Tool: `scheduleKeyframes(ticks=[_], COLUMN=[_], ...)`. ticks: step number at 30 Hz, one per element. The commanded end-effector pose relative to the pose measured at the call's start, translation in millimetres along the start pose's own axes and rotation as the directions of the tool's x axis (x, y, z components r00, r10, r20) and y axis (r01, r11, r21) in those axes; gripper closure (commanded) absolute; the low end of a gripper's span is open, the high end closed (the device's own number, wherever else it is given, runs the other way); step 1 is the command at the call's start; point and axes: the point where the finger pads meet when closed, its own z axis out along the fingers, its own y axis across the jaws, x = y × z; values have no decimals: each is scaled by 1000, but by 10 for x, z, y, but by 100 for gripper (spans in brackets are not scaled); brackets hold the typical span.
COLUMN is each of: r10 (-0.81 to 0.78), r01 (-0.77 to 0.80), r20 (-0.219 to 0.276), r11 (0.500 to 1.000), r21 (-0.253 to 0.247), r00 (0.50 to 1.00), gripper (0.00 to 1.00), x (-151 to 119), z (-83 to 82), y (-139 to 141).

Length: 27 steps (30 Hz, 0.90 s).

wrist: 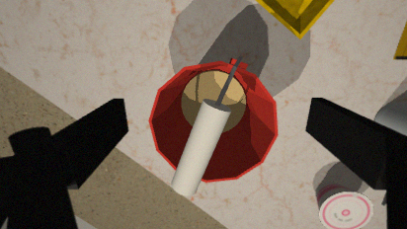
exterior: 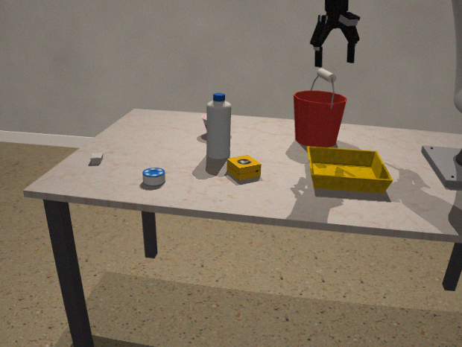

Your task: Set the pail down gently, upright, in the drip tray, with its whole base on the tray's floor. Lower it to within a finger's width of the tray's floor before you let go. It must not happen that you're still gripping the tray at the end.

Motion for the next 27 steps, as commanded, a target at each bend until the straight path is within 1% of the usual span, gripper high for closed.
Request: scheduleKeyframes(ticks=[1,6,11,27], r10=[129,256,326,356], r01=[-129,-255,-324,-354], r20=[15,25,28,30], r11=[991,966,944,933], r21=[-19,-42,-56,-62], r00=[992,966,945,934], gripper=[0,0,0,0], x=[-189,-374,-479,-525], z=[-92,-179,-229,-251], y=[-52,-124,-170,-192])
